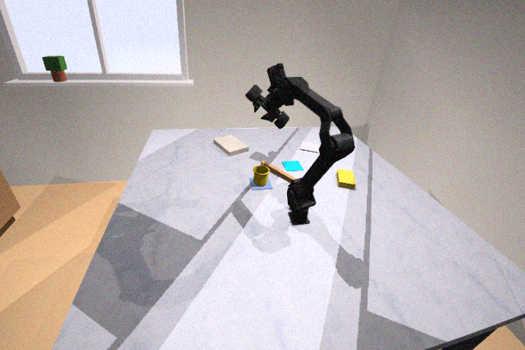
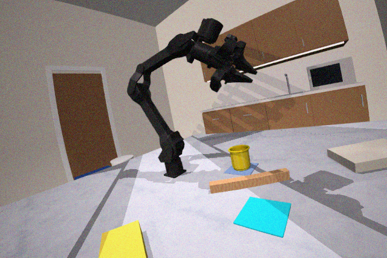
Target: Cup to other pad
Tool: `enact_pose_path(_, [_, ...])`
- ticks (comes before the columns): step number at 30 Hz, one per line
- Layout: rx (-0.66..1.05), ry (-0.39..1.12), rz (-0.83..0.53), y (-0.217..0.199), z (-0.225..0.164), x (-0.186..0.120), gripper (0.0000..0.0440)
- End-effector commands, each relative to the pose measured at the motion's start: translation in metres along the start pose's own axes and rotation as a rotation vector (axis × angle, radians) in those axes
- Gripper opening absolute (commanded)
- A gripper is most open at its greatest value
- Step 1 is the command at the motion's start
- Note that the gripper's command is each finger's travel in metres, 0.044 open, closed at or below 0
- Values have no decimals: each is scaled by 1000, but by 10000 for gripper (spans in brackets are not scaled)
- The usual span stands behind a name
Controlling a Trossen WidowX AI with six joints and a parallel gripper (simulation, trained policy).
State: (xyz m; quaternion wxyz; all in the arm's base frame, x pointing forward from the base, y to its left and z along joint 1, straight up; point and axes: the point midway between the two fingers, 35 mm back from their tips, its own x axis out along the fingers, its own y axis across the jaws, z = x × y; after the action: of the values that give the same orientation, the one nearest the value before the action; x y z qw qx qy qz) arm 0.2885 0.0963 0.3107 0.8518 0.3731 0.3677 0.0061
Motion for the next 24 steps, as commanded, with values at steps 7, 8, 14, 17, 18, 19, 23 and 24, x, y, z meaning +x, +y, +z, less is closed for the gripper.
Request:
enact_pose_path(7, [126, 102, -81, 1, -16, 3, 161])
enact_pose_path(8, [138, 112, -93, 1, -18, 3, 160])
enact_pose_path(14, [202, 167, -170, -4, -29, 6, 149])
enact_pose_path(17, [226, 191, -214, -8, -34, 9, 146])
enact_pose_path(18, [233, 198, -229, -10, -36, 9, 147])
enact_pose_path(19, [240, 205, -244, -11, -38, 10, 150])
enact_pose_path(23, [266, 231, -307, -19, -44, 14, 163])
enact_pose_path(24, [271, 237, -323, -22, -46, 14, 163])
